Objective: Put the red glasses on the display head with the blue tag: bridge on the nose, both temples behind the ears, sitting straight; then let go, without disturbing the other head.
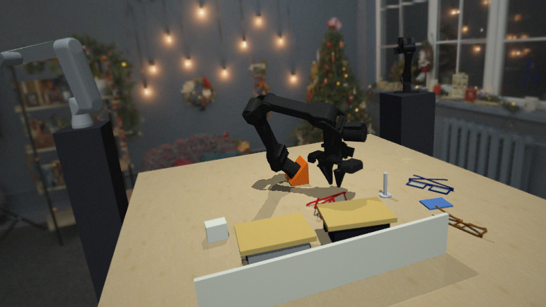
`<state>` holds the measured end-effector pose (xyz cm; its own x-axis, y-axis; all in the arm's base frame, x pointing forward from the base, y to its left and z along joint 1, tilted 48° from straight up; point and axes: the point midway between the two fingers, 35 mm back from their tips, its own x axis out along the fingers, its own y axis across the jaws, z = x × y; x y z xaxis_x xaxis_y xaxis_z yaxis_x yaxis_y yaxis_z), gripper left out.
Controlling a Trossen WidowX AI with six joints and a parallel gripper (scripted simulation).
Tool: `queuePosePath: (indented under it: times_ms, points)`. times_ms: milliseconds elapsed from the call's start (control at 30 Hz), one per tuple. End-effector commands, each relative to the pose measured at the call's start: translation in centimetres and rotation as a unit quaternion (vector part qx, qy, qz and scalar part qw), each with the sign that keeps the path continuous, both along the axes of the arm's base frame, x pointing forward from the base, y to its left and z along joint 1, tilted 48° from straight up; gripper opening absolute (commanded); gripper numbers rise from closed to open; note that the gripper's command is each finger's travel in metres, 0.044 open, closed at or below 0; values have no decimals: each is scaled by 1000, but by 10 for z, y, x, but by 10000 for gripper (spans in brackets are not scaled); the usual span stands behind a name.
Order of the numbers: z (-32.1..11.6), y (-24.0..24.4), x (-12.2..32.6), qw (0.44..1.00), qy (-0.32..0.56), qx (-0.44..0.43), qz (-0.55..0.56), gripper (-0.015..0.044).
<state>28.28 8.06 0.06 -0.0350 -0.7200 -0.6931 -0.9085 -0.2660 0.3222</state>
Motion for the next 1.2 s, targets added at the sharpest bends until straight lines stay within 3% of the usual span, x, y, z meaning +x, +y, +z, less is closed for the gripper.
queuePosePath:
  times_ms: [0,1167]
  points:
    - [-1,-1,0,1000,5,-6,4,120]
    - [-32,-32,3,1000,5,-6,4,120]
